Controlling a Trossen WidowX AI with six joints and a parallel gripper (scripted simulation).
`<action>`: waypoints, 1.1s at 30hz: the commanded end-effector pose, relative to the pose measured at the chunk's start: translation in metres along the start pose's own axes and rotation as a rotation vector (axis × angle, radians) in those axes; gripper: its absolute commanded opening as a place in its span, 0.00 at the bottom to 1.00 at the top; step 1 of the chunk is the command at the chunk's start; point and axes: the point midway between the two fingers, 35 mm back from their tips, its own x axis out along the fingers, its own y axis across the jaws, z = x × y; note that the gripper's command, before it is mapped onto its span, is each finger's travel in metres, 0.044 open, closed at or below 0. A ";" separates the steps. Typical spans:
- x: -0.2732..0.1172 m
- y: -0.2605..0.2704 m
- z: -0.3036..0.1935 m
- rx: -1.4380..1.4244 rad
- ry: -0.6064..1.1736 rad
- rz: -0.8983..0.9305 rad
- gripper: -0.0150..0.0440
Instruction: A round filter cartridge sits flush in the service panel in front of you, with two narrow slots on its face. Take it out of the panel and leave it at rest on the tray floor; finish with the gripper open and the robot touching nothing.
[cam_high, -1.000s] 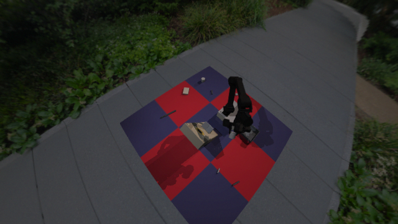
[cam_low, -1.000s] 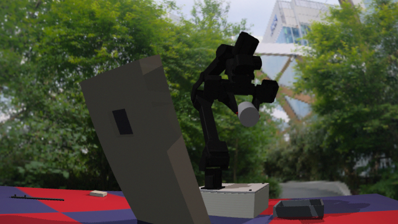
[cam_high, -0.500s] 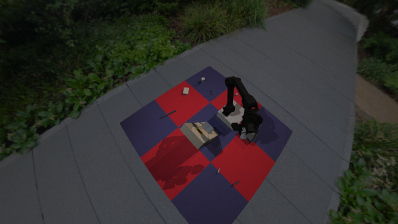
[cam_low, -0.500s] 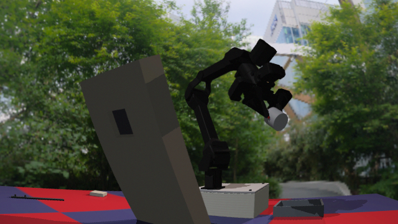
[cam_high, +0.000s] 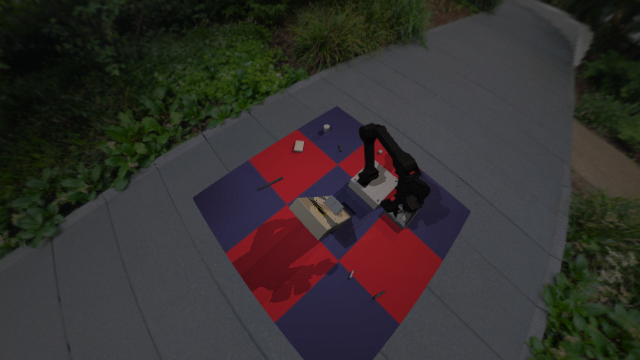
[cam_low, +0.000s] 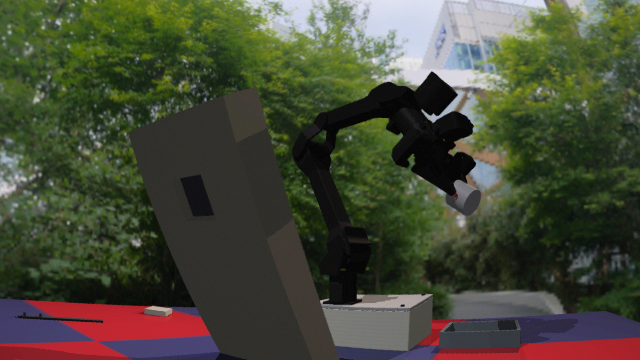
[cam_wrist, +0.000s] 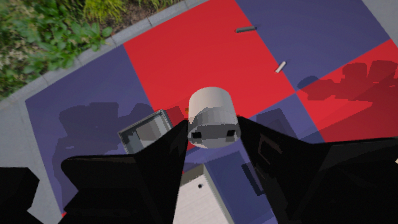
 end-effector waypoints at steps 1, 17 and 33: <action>0.010 0.013 -0.004 -0.024 0.005 0.028 0.25; 0.062 0.090 -0.042 -0.256 0.007 0.178 0.25; 0.094 0.156 -0.113 -0.530 0.006 0.327 0.25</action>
